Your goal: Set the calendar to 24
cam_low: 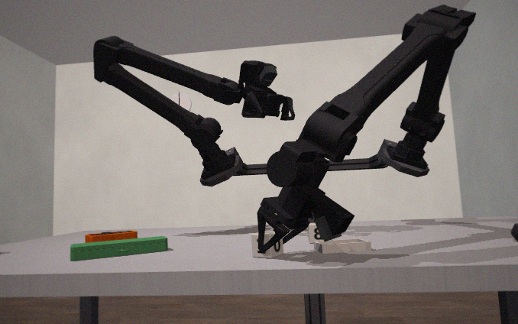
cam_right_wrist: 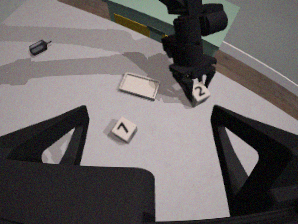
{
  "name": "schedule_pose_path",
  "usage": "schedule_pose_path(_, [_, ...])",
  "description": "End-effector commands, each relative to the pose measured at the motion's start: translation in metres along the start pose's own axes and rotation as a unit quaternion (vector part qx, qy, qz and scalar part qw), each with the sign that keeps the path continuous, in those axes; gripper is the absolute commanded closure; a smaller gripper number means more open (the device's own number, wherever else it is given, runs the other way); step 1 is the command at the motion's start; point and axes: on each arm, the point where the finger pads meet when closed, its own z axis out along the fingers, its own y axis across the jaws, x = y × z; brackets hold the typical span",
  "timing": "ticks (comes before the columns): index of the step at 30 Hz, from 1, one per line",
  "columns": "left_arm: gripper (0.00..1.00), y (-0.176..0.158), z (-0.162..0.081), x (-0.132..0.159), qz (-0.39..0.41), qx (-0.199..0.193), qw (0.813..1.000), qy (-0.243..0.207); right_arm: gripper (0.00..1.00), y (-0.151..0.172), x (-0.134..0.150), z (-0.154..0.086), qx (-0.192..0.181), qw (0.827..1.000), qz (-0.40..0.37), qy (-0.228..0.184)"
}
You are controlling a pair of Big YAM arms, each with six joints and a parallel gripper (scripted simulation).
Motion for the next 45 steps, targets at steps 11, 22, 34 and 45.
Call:
schedule_pose_path(11, [0.60,-0.034,-0.010,0.033,0.008,0.016,1.000,0.003,0.00,0.001,-0.005,0.000,0.000,1.000,0.007,-0.005])
schedule_pose_path(22, [0.60,-0.026,0.004,0.021,0.013,0.012,1.000,0.005,0.00,0.001,-0.005,0.000,0.000,1.000,0.007,-0.005])
schedule_pose_path(34, [0.60,-0.035,-0.021,0.012,0.008,0.035,0.999,0.003,0.00,0.001,-0.005,0.000,0.000,1.000,0.007,-0.005])
schedule_pose_path(45, [0.60,-0.028,-0.017,0.007,0.006,0.034,0.999,0.002,0.00,0.001,-0.005,0.000,0.000,1.000,0.007,-0.005])
